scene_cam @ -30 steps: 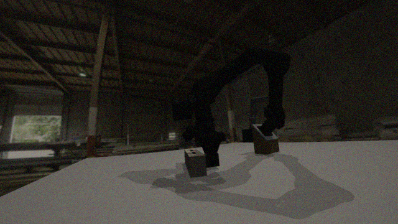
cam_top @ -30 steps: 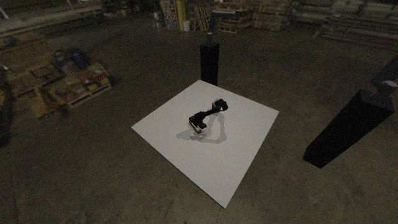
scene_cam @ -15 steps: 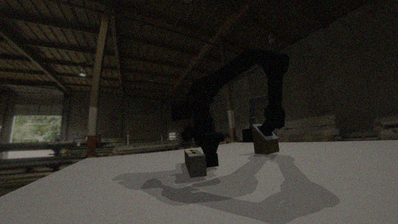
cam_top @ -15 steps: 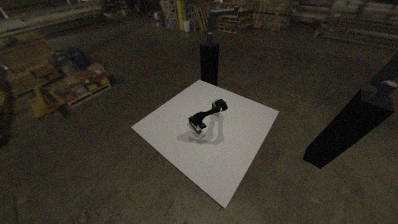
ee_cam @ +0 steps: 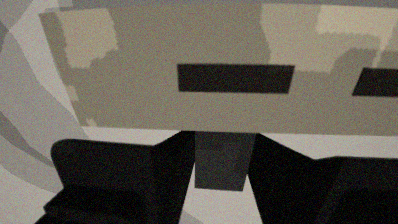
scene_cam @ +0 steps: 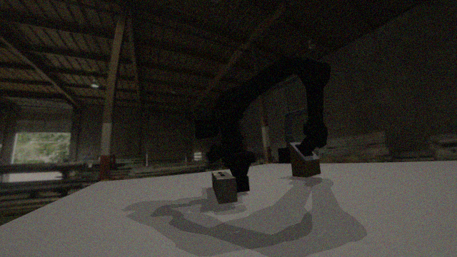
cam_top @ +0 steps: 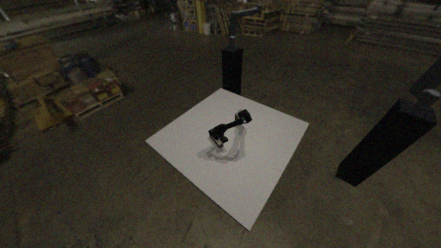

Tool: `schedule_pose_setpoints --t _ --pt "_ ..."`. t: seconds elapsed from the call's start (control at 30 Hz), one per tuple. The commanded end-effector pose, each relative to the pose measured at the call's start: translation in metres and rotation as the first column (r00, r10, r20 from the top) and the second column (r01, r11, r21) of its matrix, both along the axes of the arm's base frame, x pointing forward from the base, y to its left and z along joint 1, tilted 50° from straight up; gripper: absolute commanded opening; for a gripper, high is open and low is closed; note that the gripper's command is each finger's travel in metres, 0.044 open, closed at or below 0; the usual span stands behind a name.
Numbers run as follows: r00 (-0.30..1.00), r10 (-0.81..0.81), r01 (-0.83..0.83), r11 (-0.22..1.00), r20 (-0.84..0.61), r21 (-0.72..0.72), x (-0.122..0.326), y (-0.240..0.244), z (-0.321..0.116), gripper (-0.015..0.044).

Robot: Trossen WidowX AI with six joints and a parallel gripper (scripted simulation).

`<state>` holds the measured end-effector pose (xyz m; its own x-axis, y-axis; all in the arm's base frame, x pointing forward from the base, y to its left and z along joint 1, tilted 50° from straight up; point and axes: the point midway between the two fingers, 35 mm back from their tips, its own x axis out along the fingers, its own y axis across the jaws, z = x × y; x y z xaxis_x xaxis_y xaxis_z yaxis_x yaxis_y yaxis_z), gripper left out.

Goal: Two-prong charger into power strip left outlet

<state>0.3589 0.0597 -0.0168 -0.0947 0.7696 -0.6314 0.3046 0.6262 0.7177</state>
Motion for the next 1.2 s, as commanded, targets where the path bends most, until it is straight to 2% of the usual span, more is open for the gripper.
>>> schedule_pose_setpoints --t 0.0,1.17 --pt "0.999 -0.001 0.002 1.0 0.033 -0.005 0.0093 -0.0015 0.0009 0.0" --pt "0.999 -0.001 0.002 1.0 0.032 -0.005 0.0056 -0.0017 0.0031 0.0"
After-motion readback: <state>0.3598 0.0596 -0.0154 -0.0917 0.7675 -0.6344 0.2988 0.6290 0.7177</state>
